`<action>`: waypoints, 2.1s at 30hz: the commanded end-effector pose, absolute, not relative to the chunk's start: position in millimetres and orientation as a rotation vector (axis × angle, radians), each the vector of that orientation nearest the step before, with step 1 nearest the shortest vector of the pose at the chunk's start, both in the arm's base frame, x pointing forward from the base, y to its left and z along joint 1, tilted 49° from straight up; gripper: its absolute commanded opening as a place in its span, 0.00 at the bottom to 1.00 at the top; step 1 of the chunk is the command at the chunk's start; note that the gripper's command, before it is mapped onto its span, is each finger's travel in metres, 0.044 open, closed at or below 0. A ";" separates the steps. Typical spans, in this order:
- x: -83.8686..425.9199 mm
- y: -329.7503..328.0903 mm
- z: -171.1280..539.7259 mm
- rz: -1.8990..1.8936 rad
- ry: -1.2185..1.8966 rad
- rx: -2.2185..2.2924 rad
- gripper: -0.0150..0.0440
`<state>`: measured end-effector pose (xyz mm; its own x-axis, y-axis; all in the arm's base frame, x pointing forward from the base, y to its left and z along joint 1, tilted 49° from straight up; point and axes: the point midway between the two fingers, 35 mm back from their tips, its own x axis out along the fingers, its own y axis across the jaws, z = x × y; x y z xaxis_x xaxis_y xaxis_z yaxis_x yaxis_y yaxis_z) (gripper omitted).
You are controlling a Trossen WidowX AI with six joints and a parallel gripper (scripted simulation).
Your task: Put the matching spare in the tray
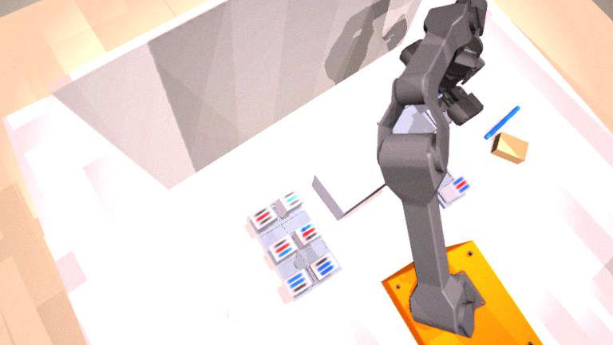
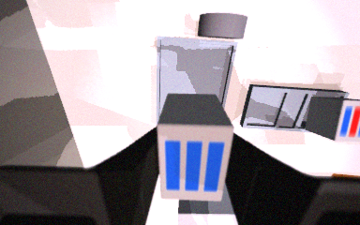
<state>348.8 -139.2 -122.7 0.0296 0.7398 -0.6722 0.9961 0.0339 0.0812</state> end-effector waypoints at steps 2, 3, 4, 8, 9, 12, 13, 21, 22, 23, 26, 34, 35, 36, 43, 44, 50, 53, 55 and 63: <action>348.4 -136.2 -126.5 -0.603 1.760 1.770 0.25; 348.6 -135.4 -127.3 -0.603 1.760 1.770 0.25; 348.7 -134.6 -128.1 -0.603 1.760 1.770 0.25; 349.1 -131.3 -131.1 -0.603 1.760 1.770 0.25; 349.2 -130.5 -131.9 -0.603 1.760 1.770 0.25; 349.5 -128.0 -134.1 -0.602 1.760 1.770 0.25; 349.5 -127.2 -134.9 -0.602 1.760 1.770 0.25; 350.1 -120.6 -140.8 -0.602 1.760 1.771 0.25; 350.1 -119.8 -141.6 -0.602 1.760 1.771 0.25; 350.2 -119.0 -142.3 -0.602 1.760 1.771 0.25; 350.3 -116.5 -144.5 -0.602 1.760 1.771 0.25; 350.5 -109.8 -150.2 -0.601 1.760 1.771 0.25; 350.5 -109.0 -150.9 -0.601 1.760 1.771 0.25; 350.5 -108.1 -151.6 -0.601 1.760 1.771 0.25; 350.5 -102.3 -156.5 -0.600 1.761 1.772 0.25; 350.4 -101.4 -157.2 -0.600 1.761 1.772 0.25; 350.2 -96.3 -161.3 -0.599 1.761 1.772 0.25; 350.1 -93.8 -163.3 -0.599 1.762 1.772 0.25; 350.0 -92.1 -164.6 -0.599 1.762 1.772 0.25; 349.3 -85.3 -169.9 -0.598 1.763 1.773 0.25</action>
<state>350.6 -86.9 -168.0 0.0309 0.7425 -0.6692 0.9960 0.0335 0.0831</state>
